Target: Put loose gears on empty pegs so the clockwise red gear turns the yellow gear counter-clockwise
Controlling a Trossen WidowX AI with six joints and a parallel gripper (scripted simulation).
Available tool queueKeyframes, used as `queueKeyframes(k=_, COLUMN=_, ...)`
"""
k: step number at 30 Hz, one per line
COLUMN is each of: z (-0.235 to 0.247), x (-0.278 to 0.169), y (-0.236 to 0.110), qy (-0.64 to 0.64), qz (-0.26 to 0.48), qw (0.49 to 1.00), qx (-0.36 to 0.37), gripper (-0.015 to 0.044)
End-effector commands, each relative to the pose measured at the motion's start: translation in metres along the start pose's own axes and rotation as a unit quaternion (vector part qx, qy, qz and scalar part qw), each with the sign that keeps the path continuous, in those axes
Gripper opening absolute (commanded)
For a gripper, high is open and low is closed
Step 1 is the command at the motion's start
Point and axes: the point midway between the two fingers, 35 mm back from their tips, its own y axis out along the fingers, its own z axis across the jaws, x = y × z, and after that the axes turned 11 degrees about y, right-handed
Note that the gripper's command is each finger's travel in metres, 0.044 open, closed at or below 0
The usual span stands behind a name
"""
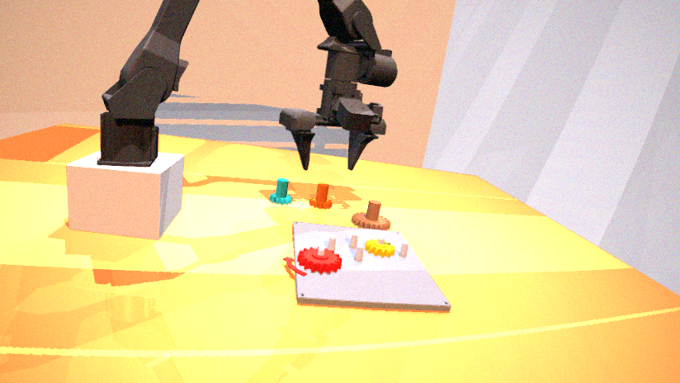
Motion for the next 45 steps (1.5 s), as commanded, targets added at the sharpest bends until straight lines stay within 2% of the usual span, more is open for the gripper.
queueKeyframes(k=1, z=-0.004, x=0.001, y=0.011, qy=0.003, qz=-0.001, qw=1.000, qx=-0.009, gripper=0.0440)
queueKeyframes(k=25, z=-0.005, x=0.001, y=0.039, qy=0.003, qz=-0.001, qw=1.000, qx=-0.009, gripper=0.0440)
queueKeyframes(k=39, z=-0.005, x=0.001, y=0.039, qy=0.003, qz=-0.001, qw=1.000, qx=-0.009, gripper=0.0072)
queueKeyframes(k=45, z=-0.005, x=0.001, y=0.039, qy=0.003, qz=-0.001, qw=1.000, qx=-0.009, gripper=0.0032)
